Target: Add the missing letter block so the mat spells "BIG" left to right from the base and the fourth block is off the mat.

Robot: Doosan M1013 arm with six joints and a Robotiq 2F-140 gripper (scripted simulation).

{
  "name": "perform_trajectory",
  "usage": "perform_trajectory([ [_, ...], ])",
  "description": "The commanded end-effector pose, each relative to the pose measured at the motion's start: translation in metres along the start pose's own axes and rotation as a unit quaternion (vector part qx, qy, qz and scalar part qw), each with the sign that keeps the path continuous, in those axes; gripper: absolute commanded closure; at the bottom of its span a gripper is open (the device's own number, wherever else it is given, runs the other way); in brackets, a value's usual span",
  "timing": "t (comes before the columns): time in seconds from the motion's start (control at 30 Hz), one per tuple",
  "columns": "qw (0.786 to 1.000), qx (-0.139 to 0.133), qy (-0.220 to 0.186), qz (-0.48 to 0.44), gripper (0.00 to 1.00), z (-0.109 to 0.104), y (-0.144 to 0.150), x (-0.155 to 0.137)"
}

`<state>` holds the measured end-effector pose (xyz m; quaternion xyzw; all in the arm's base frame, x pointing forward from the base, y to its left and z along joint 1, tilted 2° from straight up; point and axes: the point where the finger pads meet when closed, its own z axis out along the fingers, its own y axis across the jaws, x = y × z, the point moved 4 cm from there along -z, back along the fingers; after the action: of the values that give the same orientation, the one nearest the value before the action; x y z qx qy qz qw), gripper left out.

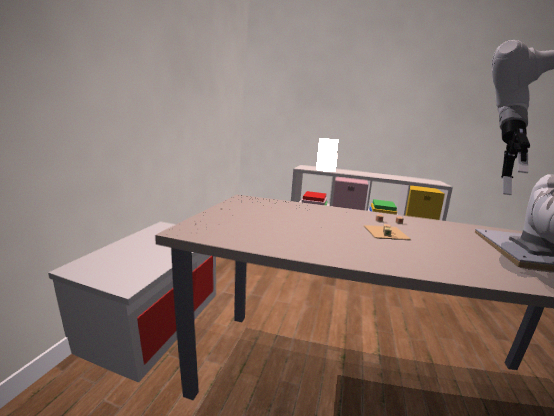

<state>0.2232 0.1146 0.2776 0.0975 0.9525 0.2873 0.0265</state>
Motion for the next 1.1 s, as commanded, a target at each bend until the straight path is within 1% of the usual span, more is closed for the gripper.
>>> perform_trajectory([
  [0.0,1.0,0.0,0.0,0.0,0.0,0.0,0.0,0.0],
  [0.57,1.0,0.0,0.0,0.0,0.0,0.0,0.0,0.0],
  [0.7,1.0,0.007,0.007,0.001,0.0,-0.003,-0.002,-0.008],
  [0.8,0.999,0.025,0.023,0.003,0.0,-0.01,-0.008,-0.028],
  [0.87,0.998,0.045,0.039,0.004,0.0,-0.015,-0.014,-0.052],
  [0.97,0.994,0.084,0.069,0.003,0.0,-0.018,-0.026,-0.1],
  [1.03,0.992,0.101,0.081,0.002,0.0,-0.017,-0.031,-0.122],
  [1.07,0.992,0.101,0.081,0.002,0.0,-0.017,-0.031,-0.122],
])
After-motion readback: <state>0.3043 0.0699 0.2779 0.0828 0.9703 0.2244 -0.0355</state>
